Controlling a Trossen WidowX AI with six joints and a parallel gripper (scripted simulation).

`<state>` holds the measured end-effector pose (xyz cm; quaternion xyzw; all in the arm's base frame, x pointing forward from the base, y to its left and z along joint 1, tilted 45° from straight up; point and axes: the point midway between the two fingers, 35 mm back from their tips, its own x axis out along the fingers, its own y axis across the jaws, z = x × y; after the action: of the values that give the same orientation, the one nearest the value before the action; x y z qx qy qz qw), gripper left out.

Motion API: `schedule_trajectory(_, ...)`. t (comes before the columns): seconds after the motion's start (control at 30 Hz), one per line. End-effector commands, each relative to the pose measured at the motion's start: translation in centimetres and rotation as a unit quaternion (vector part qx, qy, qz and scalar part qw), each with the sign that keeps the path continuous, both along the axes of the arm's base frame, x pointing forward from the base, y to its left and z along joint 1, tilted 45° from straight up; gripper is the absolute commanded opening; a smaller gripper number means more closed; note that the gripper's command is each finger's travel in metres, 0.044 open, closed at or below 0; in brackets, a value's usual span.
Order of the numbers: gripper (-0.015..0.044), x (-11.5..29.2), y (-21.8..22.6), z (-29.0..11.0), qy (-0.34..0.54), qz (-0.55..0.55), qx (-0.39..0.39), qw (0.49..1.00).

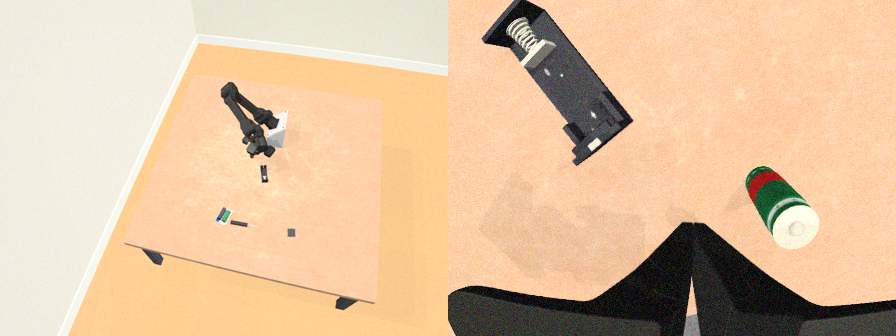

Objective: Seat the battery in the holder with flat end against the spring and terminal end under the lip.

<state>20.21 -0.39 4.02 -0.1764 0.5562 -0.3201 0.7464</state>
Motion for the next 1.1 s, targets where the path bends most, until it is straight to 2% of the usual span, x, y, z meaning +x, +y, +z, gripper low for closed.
schedule_trajectory(0.0, 0.0, -0.1, -1.9, -1.6, 0.006, 0.0, -0.008, 1.0)
schedule_trajectory(0.23, 0.0, -0.1, -3.2, -2.5, 0.006, -0.001, -0.011, 1.0)
schedule_trajectory(1.07, 0.0, -0.9, -6.2, 0.2, 0.006, -0.001, -0.009, 1.0)
